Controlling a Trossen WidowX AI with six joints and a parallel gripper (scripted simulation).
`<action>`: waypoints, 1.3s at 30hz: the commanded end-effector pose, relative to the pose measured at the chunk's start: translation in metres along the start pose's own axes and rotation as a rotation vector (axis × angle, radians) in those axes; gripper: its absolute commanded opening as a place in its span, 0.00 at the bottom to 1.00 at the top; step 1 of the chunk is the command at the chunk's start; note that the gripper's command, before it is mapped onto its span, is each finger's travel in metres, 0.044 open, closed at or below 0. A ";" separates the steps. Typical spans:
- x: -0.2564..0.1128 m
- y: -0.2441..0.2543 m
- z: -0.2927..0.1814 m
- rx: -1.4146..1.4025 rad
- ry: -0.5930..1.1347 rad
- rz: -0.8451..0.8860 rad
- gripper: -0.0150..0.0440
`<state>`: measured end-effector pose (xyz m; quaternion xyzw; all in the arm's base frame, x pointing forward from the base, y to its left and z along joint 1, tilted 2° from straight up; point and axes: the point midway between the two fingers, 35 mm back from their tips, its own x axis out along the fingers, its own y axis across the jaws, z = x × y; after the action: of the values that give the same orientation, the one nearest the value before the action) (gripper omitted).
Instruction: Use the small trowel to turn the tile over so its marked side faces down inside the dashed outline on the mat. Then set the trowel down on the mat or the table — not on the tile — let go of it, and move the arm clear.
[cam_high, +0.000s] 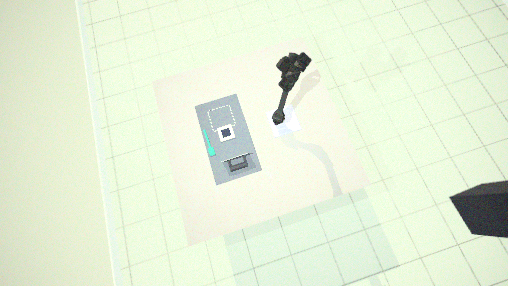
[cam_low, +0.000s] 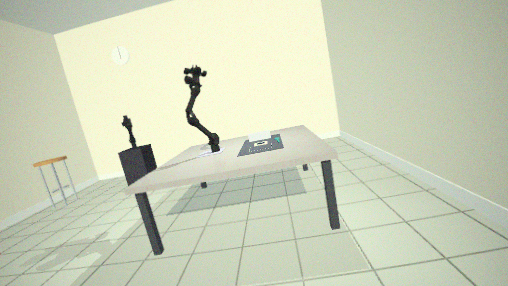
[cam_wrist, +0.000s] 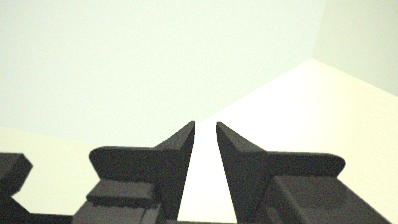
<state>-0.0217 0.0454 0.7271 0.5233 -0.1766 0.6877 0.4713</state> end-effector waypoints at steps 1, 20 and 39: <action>0.006 -0.037 -0.010 -0.066 0.029 -0.089 0.42; -0.004 -0.228 -0.043 -0.397 0.212 -0.535 0.42; -0.058 -0.358 -0.072 -0.729 0.576 -0.814 0.42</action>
<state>0.2239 0.2396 0.5743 0.1920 -0.0617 0.4729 0.8577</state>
